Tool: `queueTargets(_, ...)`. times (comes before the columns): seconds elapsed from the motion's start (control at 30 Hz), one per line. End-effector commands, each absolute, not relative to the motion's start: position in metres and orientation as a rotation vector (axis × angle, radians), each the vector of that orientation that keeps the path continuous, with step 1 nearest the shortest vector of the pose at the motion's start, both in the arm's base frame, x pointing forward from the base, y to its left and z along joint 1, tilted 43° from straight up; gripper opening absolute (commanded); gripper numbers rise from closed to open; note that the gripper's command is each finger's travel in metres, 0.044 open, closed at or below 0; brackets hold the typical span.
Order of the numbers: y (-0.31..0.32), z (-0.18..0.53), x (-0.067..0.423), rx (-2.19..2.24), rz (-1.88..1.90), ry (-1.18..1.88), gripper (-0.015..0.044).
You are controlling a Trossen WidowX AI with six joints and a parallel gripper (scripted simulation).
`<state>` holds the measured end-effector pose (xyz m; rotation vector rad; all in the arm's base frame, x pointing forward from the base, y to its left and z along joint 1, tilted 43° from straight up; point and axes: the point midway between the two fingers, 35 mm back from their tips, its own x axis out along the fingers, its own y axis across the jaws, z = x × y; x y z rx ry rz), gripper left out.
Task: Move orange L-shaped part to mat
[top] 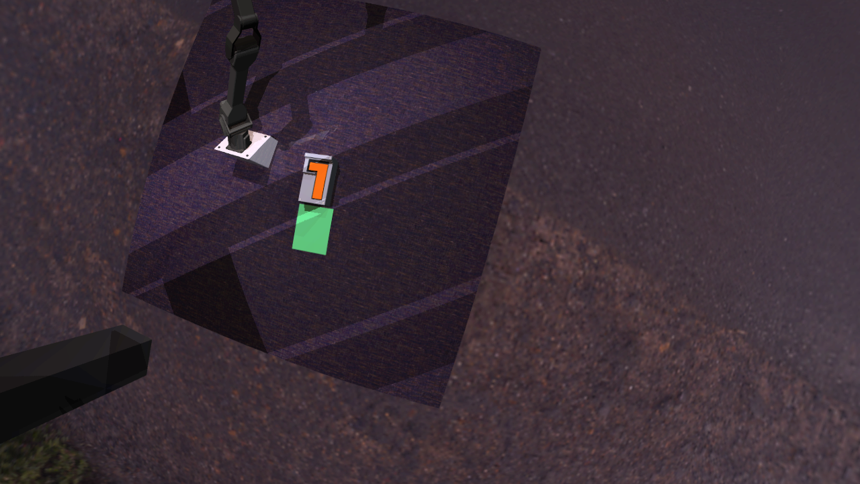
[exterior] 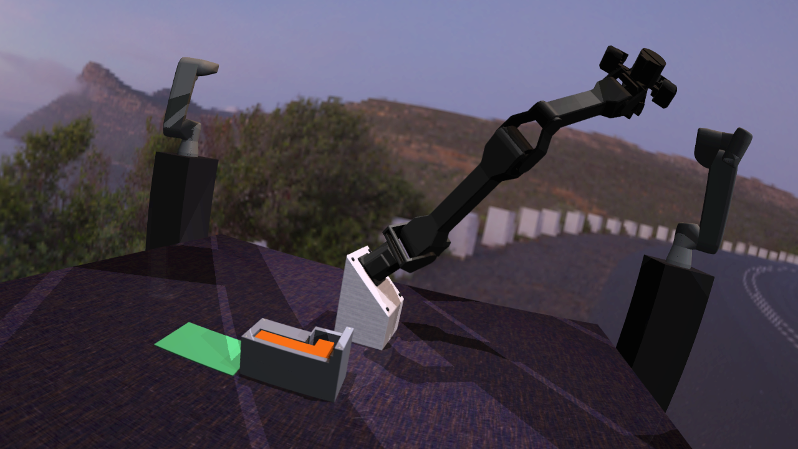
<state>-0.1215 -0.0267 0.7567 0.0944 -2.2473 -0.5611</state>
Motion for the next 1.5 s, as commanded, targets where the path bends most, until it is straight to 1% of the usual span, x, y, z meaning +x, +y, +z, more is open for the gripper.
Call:
queueTargets(0.0,-0.025,0.756,-0.124,0.089,-0.555,-2.258,0.0374)
queueTargets(0.13,0.0,0.746,-0.144,0.008,-0.473,-2.353,0.0269)
queueTargets(0.23,0.043,0.732,-0.167,-0.136,-0.349,-2.459,0.019)
queueTargets(0.27,0.06,0.724,-0.175,-0.182,-0.291,-2.501,0.018)
queueTargets(0.37,0.101,0.705,-0.178,-0.351,-0.148,-2.561,0.018)
queueTargets(0.43,0.119,0.699,-0.17,-0.454,-0.133,-2.546,0.018)
queueTargets(0.53,0.171,0.676,-0.166,-0.637,0.054,-2.563,0.018)
queueTargets(0.7,0.254,0.626,-0.138,-0.925,0.426,-2.492,0.018)
queueTargets(0.8,0.293,0.597,-0.111,-1.067,0.634,-2.386,0.018)
queueTargets(0.93,0.337,0.553,-0.059,-1.252,0.89,-2.165,0.018)
queueTargets(1.1,0.371,0.494,0.015,-1.426,1.145,-1.826,0.018)
queueTargets(1.3,0.378,0.423,0.107,-1.491,1.395,-1.32,0.018)
queueTargets(1.47,0.359,0.363,0.181,-1.45,1.507,-0.848,0.018)
